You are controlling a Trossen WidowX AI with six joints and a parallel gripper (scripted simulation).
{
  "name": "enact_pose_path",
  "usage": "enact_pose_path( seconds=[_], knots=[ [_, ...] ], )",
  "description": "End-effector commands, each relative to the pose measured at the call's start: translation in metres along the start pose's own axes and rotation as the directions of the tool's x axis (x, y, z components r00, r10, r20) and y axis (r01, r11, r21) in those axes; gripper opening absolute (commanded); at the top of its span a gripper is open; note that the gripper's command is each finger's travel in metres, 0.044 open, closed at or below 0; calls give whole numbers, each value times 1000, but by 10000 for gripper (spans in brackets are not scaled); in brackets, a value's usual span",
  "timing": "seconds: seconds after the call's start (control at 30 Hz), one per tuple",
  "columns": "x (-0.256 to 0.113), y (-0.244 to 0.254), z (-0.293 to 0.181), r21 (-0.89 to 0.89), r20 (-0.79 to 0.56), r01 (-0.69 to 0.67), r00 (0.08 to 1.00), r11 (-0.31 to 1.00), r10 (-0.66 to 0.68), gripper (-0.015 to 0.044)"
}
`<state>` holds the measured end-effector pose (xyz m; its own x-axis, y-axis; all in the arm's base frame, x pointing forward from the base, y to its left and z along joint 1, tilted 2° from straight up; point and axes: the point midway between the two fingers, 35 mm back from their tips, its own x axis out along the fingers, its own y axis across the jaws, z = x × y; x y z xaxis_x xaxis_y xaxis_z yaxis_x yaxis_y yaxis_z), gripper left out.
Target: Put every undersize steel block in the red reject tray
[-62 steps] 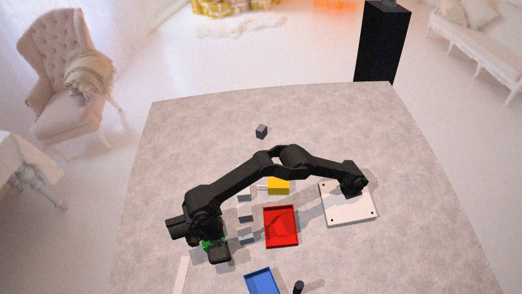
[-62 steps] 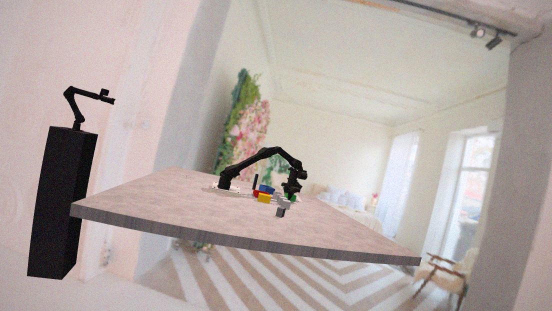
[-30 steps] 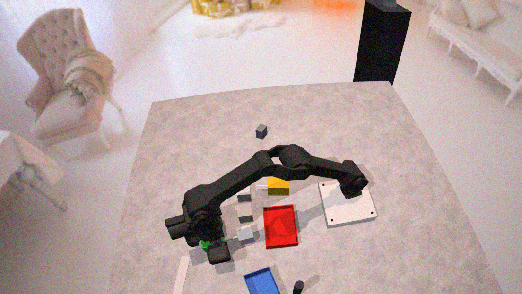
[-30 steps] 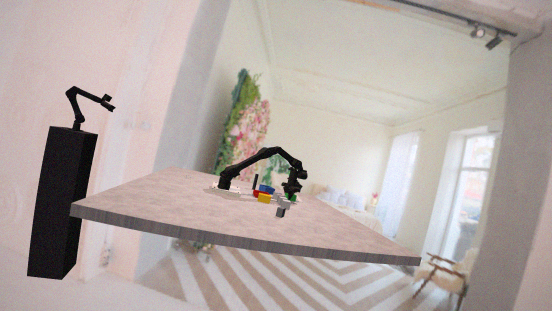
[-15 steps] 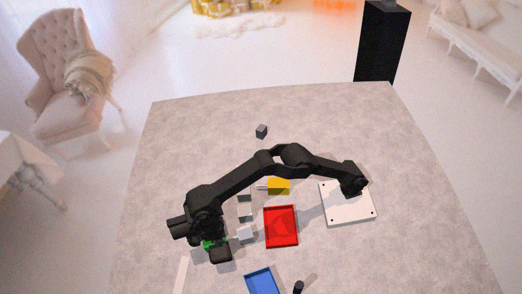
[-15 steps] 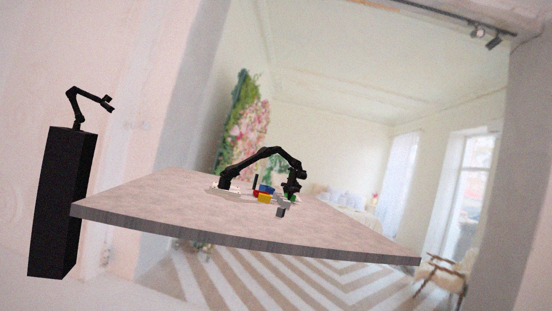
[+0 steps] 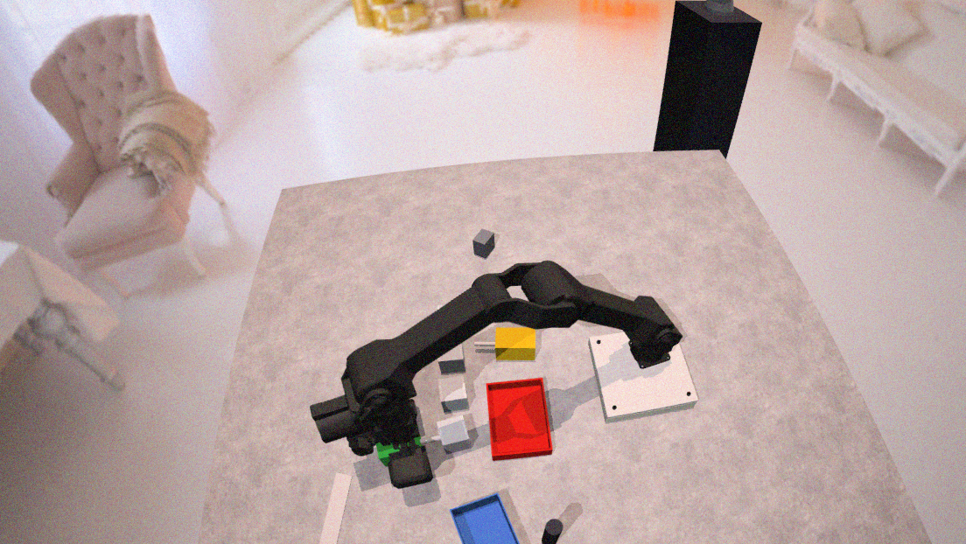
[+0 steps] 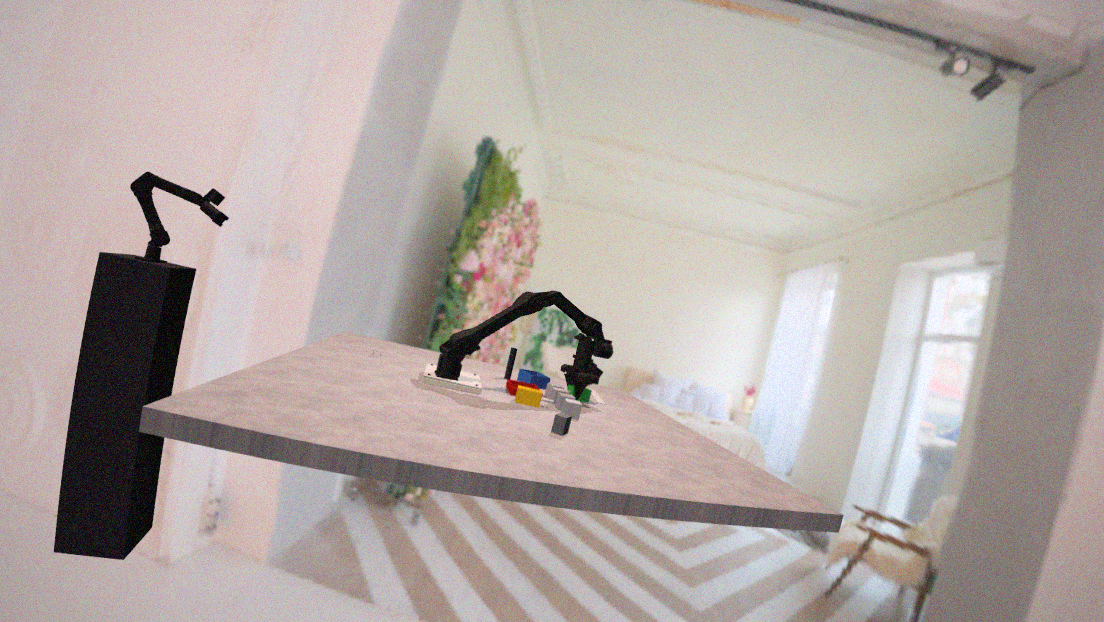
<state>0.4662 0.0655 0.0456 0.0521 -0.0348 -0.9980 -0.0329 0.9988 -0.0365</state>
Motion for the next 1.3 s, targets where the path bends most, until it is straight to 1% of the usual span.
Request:
enact_pose_path(
  seconds=[0.0,1.27],
  knots=[
    [-6,0,1,1,14,-1,1000,1000,1,0],
    [-4,0,-11,1,13,-1,1000,1000,1,0]
  ],
)
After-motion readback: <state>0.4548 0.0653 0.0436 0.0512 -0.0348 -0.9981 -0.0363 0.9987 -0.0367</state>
